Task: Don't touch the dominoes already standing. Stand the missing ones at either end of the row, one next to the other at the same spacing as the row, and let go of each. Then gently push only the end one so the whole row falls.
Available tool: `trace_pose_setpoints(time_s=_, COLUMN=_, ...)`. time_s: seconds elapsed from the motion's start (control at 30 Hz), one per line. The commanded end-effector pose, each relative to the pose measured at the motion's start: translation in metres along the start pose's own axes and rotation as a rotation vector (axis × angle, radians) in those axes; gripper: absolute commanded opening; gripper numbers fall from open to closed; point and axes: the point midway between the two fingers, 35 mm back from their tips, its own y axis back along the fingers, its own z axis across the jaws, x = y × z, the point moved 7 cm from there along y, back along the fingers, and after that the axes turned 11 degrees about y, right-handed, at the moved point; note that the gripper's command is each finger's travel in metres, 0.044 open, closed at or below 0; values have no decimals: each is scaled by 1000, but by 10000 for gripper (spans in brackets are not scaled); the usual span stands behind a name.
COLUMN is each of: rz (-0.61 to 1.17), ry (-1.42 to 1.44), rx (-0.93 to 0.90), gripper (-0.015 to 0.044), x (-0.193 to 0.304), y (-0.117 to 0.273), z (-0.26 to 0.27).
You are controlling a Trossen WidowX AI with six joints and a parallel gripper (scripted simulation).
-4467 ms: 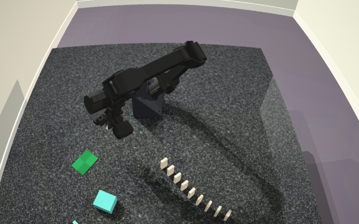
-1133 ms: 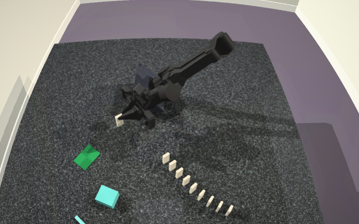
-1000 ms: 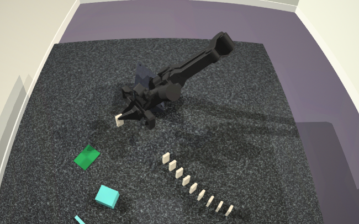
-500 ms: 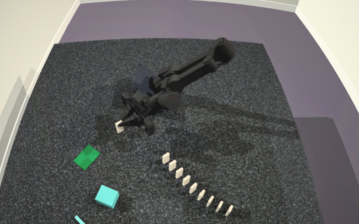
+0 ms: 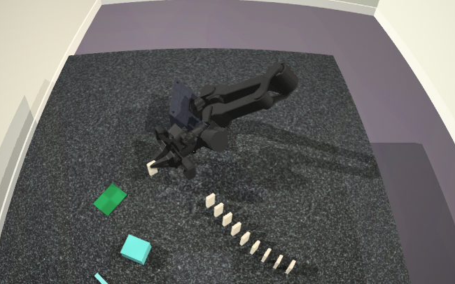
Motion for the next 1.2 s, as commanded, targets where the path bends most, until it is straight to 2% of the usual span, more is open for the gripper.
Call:
trace_pose_setpoints(time_s=0.0, rz=-3, ry=-4, rx=1, gripper=22, x=8, y=0, z=1)
trace_pose_setpoints(time_s=0.73, rz=-20, ry=3, rx=-9, gripper=22, x=51, y=3, z=1)
trace_pose_setpoints(time_s=1.13, rz=-21, ry=3, rx=-9, gripper=22, x=52, y=3, z=1)
trace_pose_setpoints(time_s=1.17, rz=-21, ry=3, rx=-9, gripper=48, x=52, y=3, z=1)
